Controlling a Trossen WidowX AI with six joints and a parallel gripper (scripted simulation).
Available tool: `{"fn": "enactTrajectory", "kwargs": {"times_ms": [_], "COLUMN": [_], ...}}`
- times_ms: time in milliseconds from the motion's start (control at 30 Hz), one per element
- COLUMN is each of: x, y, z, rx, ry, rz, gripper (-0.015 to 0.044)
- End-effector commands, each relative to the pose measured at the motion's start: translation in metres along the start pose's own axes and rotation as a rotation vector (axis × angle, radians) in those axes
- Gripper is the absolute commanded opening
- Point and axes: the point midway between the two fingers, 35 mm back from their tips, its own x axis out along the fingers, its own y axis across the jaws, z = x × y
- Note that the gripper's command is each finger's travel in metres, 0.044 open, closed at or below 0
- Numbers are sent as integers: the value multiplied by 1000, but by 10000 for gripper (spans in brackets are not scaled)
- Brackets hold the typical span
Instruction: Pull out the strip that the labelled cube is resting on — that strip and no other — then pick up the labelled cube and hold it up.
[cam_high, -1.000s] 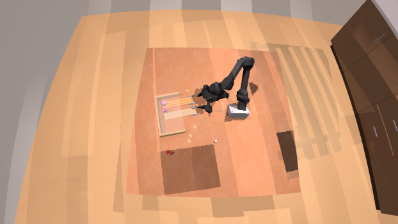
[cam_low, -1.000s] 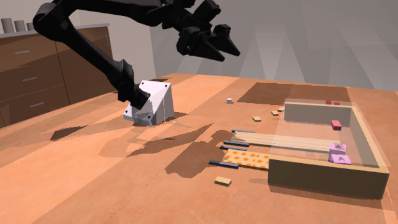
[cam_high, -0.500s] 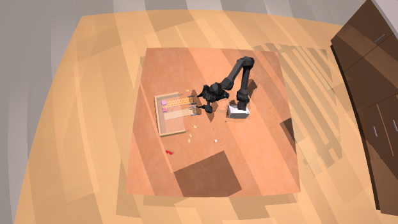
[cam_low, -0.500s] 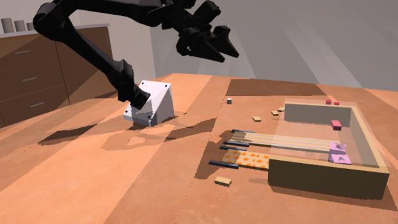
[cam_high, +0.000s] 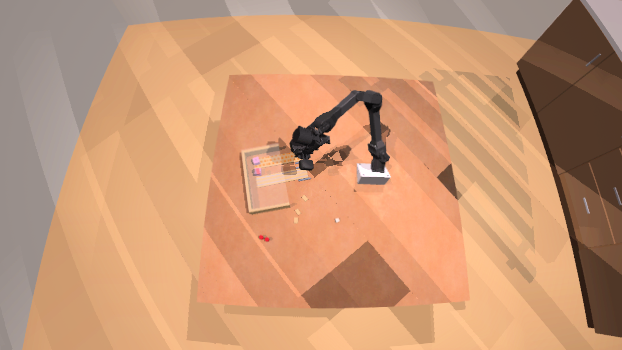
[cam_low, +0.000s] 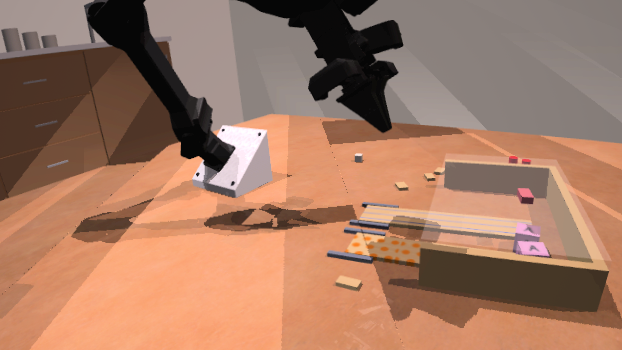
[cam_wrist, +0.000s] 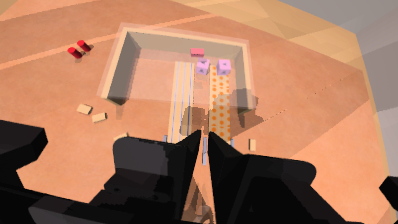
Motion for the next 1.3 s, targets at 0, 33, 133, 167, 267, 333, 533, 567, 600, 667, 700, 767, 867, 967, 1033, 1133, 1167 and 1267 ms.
{"fn": "enactTrajectory", "kwargs": {"times_ms": [0, 33, 133, 167, 267, 333, 533, 567, 600, 667, 700, 767, 867, 967, 1033, 1133, 1167, 1267], "x": [34, 40, 56, 61, 72, 73, 70, 70, 70, 72, 74, 77, 81, 86, 89, 93, 95, 99], "y": [-19, -24, -39, -44, -56, -57, -61, -61, -61, -61, -61, -61, -60, -60, -59, -59, -59, -58], "z": [-5, -7, -14, -17, -25, -26, -32, -32, -32, -33, -34, -35, -37, -39, -40, -42, -43, -45], "rx": [-35, -40, -53, -56, -61, -61, -62, -62, -62, -62, -62, -62, -62, -61, -61, -61, -61, -61], "ry": [214, 256, 385, 429, 530, 537, 537, 537, 537, 537, 537, 537, 537, 537, 537, 537, 537, 537], "rz": [34, 42, 69, 79, 104, 106, 106, 106, 106, 106, 106, 106, 106, 106, 106, 106, 106, 106], "gripper": [0, 0, 0, 0, 0, 0, 0, 0, 0, 0, 0, 0, 0, 0, 0, 0, 0, 0]}}
